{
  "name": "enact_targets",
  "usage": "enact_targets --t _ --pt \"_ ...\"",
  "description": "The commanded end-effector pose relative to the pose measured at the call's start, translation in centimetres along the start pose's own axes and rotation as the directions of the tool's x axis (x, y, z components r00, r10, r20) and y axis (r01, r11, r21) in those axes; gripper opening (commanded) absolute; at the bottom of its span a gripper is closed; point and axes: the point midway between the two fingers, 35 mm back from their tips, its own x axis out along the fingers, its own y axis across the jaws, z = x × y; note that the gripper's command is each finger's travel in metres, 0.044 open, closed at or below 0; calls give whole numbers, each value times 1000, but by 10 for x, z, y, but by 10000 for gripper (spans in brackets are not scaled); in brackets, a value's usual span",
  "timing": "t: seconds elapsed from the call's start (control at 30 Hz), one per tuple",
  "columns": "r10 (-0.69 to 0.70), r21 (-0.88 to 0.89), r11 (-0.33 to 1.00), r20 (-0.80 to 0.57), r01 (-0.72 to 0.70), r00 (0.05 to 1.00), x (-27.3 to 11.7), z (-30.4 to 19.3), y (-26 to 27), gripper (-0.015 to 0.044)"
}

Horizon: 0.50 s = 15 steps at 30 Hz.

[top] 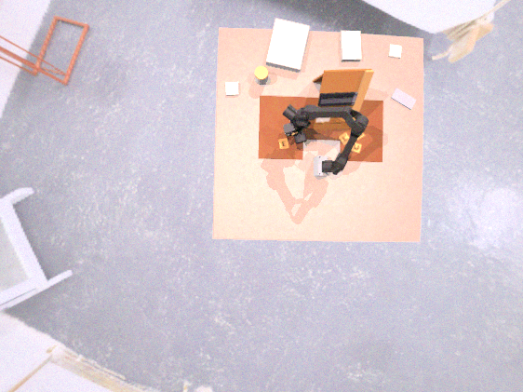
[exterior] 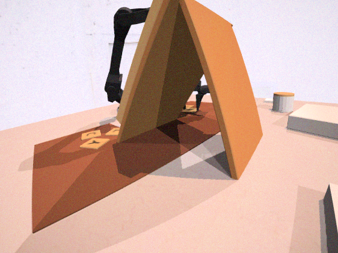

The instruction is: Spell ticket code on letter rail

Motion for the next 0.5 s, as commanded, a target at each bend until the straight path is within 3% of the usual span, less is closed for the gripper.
enact_targets --t 0.0,0.47 --pt "1 5 1000 5 -1 1000 -3 0 0 0" --pt "1 5 1000 5 -1 1000 -11 -2 1 0"
